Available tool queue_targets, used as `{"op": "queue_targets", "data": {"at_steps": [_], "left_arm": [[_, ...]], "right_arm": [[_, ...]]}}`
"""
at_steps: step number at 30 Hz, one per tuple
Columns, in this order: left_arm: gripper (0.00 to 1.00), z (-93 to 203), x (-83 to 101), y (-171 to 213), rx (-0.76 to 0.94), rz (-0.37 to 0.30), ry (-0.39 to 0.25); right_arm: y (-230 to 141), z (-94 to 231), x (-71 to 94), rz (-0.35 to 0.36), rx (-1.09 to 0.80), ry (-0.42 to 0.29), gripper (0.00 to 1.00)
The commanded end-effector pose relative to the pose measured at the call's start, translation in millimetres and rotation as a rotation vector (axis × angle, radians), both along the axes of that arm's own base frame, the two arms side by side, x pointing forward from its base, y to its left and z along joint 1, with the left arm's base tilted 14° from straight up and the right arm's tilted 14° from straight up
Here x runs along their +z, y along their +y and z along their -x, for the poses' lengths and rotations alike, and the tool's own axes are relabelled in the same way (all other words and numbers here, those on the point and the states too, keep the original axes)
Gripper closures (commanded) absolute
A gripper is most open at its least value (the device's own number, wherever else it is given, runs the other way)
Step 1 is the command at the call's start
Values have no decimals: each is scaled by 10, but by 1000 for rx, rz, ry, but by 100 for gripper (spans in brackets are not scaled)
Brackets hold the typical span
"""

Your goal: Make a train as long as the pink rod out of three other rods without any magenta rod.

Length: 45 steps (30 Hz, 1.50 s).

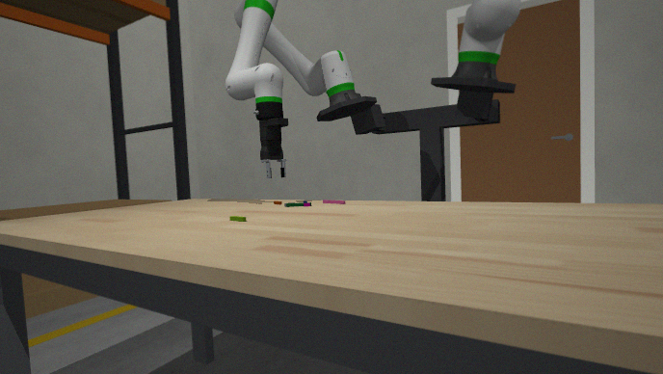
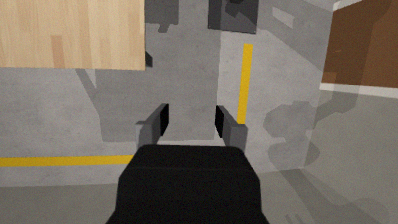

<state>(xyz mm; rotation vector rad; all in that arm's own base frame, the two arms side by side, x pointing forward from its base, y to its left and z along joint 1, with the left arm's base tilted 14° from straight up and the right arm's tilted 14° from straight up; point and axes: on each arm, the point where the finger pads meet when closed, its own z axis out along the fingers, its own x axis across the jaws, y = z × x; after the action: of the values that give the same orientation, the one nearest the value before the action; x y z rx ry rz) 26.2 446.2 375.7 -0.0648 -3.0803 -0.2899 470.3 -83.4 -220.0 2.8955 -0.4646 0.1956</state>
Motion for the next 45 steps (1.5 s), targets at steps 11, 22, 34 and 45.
{"op": "queue_targets", "data": {"at_steps": [11, 22, 34, 45], "left_arm": [[0, -1, 9, 1, 0, -2, 0], [0, -1, 9, 1, 0, -2, 0], [0, -1, 9, 1, 0, -2, 0], [0, -1, 9, 1, 0, -2, 0]], "right_arm": [[53, -14, -17, -8, -72, -17, 0], [280, -35, -115, -42, -406, -91, 0], [438, -27, -190, -70, -674, -150, 0], [608, 19, -277, -102, -997, -223, 0]]}}
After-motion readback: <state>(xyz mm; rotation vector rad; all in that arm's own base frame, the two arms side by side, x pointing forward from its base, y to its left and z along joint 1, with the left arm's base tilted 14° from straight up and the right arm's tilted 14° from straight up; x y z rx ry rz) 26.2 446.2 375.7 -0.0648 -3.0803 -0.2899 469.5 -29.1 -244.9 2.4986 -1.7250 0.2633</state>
